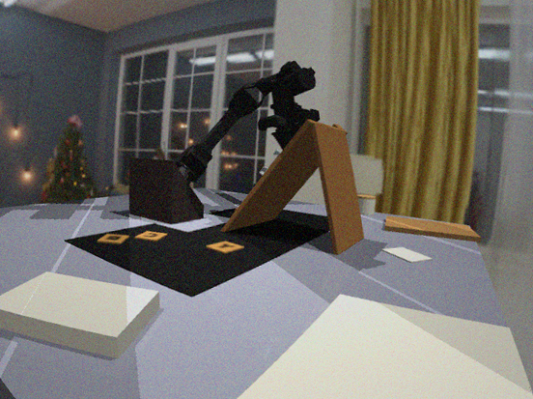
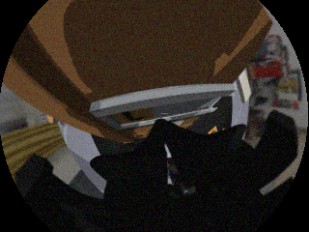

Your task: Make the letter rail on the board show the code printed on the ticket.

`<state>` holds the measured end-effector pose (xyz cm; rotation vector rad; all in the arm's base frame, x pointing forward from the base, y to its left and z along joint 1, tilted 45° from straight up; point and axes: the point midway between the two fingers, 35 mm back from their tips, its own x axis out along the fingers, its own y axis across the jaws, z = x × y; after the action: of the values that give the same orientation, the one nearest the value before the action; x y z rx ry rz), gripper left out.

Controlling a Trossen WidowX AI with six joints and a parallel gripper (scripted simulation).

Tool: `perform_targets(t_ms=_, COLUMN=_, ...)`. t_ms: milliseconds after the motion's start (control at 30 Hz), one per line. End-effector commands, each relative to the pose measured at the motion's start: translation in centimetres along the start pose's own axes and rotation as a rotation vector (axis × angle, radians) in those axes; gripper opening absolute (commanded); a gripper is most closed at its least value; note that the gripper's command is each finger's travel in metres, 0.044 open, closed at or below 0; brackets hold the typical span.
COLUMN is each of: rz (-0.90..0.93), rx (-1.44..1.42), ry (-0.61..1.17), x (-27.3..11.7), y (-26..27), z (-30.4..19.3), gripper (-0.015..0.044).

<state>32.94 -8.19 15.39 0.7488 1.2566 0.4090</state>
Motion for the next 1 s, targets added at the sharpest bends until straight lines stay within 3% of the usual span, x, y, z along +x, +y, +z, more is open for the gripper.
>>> perform_targets(t_ms=0, rz=-0.003, rx=-0.010, ry=-0.004, x=-0.5, y=0.3, z=-0.3, gripper=0.0000)
perform_targets(t_ms=400, rz=-0.003, rx=-0.009, ry=-0.004, x=-1.2, y=0.3, z=-0.9, gripper=0.0000)
perform_targets(t_ms=500, rz=0.005, rx=-0.123, ry=-0.040, x=-2.1, y=0.3, z=-1.4, gripper=0.0079)
perform_targets(t_ms=700, rz=-0.042, rx=-0.633, ry=-0.197, x=-6.1, y=1.2, z=-4.6, gripper=0.0236)
perform_targets(t_ms=967, rz=-0.287, rx=-1.264, ry=-0.374, x=-10.4, y=2.4, z=-8.9, gripper=0.0440)
